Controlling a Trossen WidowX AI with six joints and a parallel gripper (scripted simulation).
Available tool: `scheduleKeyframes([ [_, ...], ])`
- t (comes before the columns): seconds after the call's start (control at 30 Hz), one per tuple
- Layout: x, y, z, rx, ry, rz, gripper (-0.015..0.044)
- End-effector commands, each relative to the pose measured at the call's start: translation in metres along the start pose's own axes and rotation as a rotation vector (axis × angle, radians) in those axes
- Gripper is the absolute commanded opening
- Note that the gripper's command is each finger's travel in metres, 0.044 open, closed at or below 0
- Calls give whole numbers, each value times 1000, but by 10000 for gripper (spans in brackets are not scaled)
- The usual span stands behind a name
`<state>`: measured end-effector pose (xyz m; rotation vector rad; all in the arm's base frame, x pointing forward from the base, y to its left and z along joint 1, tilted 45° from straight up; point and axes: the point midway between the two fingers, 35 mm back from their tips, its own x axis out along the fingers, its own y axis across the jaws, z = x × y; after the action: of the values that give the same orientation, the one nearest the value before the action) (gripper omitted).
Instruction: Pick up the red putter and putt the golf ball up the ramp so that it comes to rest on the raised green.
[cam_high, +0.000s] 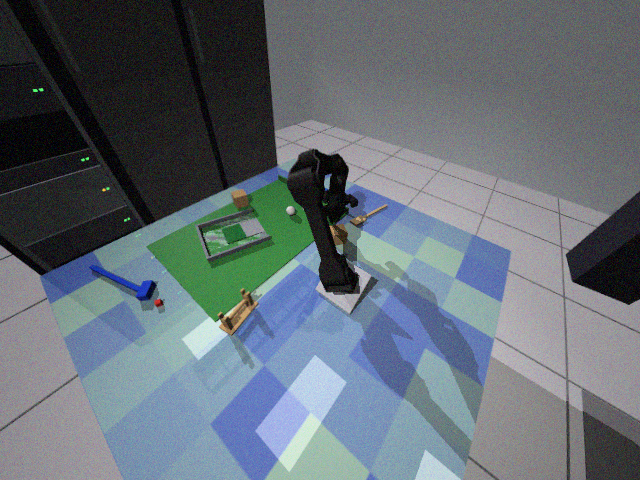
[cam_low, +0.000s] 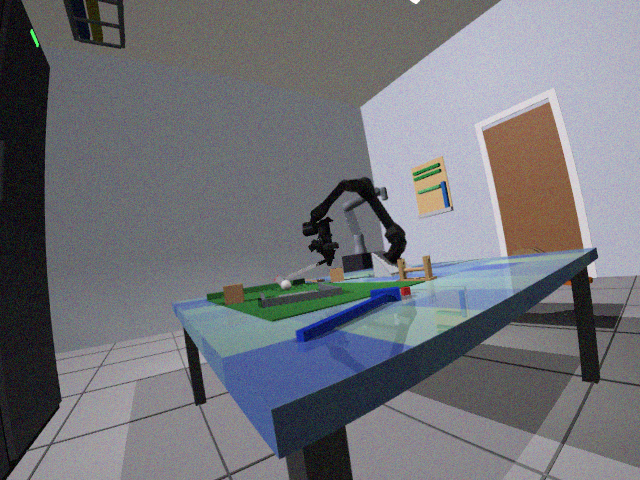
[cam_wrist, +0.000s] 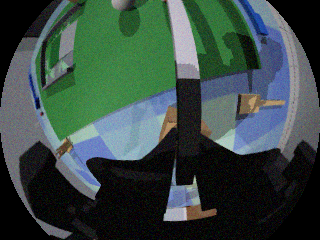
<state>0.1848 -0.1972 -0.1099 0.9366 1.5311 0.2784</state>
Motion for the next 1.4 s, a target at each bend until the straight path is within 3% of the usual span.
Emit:
scheduleKeyframes([
  [0.0,-2,17,3,0,-2,-1,0],
  [0.33,1,133,2,-4,-1,5,0],
  [0.53,-4,135,2,-4,0,5,0],
  [0.93,-58,134,1,-4,0,4,0],
  [1.37,-52,134,1,4,3,9,0],
])
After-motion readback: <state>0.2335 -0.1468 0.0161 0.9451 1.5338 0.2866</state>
